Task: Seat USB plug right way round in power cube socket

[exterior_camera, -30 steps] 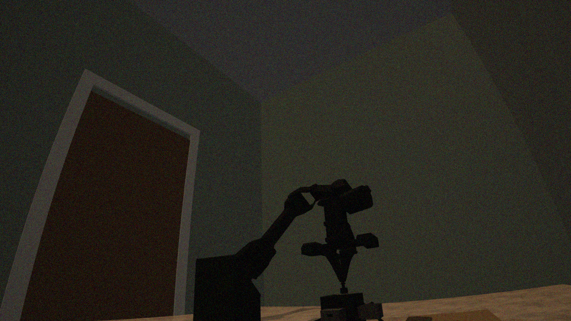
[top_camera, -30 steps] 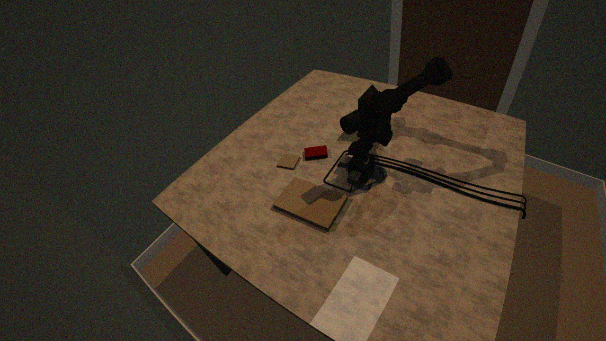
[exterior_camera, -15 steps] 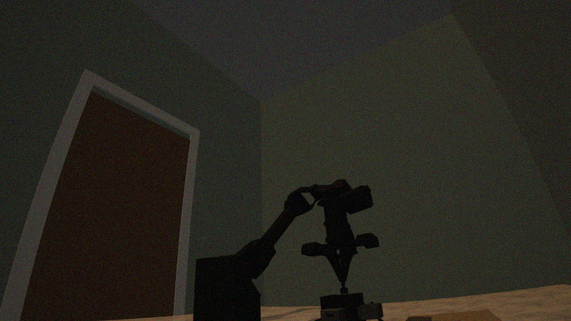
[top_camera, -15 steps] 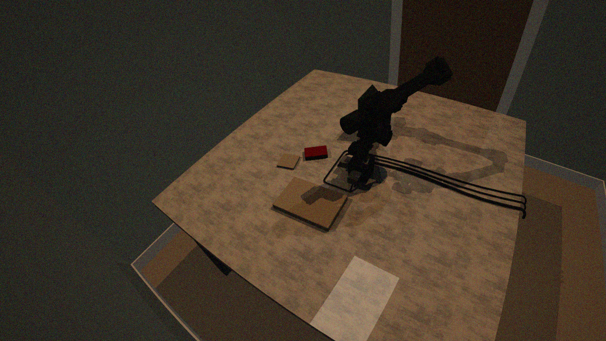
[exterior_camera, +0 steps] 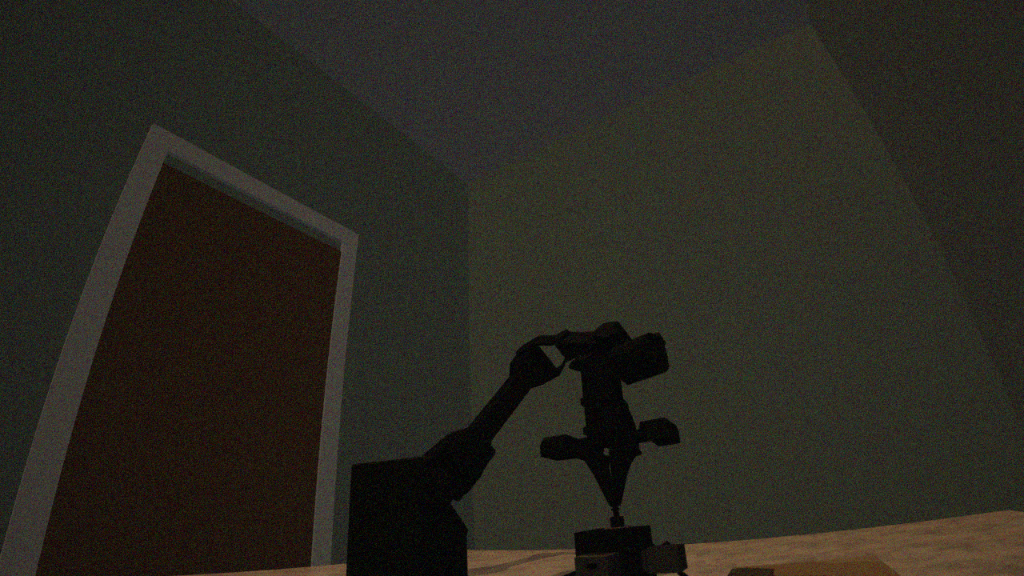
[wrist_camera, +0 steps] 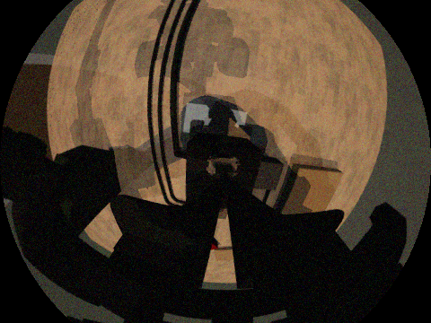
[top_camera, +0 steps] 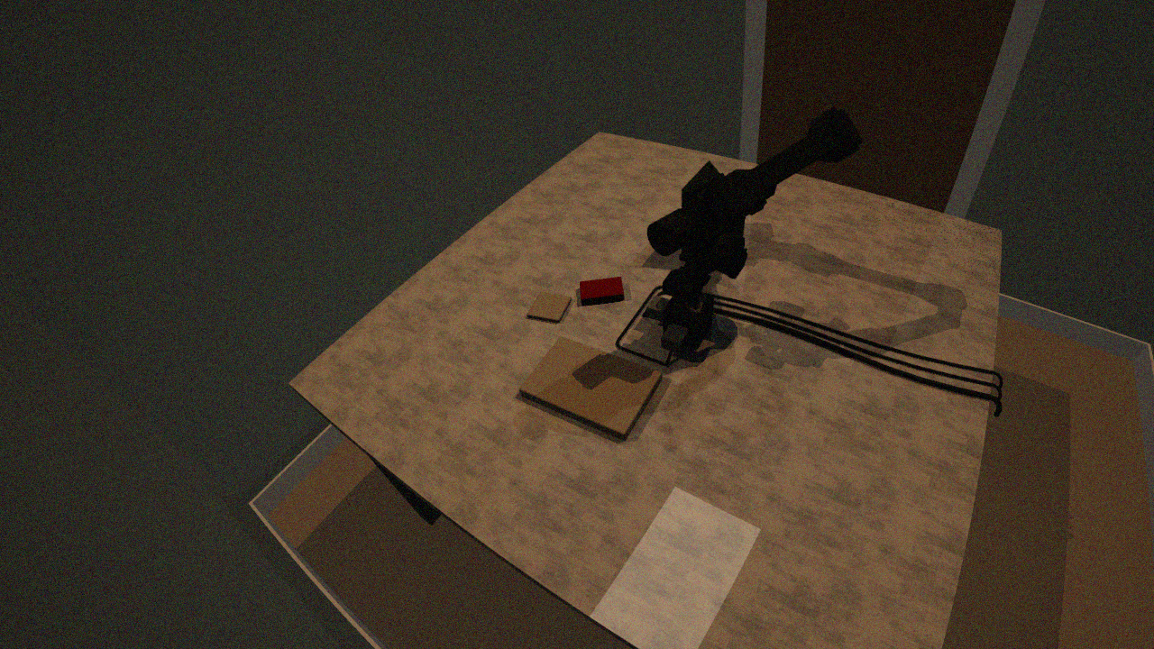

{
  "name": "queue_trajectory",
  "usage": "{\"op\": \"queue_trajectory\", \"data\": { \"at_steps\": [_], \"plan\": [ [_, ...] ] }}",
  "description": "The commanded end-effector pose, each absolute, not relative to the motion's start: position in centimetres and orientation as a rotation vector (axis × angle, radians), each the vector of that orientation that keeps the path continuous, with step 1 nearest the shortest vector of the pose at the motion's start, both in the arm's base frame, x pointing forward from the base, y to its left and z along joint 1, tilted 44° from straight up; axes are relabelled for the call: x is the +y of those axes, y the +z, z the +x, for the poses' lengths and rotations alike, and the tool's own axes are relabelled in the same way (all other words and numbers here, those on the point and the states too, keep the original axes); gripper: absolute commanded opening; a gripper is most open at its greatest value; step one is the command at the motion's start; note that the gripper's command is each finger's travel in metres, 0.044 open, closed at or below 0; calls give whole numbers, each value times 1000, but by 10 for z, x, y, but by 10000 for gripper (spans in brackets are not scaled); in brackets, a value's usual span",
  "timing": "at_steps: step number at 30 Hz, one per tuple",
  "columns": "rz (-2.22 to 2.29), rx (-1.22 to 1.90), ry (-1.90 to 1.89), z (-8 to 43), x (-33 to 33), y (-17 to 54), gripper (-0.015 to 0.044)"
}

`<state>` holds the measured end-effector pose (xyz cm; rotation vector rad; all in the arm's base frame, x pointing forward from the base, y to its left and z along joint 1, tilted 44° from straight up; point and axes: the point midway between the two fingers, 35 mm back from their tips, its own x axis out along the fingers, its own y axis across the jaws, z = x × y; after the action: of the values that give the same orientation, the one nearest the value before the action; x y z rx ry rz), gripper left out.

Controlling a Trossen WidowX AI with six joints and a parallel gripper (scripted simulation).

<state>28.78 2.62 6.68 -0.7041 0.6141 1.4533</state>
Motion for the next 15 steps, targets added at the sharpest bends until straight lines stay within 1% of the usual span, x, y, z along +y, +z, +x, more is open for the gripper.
{"op": "queue_trajectory", "data": {
  "at_steps": [1, 12, 15],
  "plan": [
    [-698, 613, 1459, 287, 29, 66, 0],
    [-698, 613, 1459, 287, 29, 66, 0],
    [-705, 613, 1453, 288, 26, 67, 79]
  ]
}}
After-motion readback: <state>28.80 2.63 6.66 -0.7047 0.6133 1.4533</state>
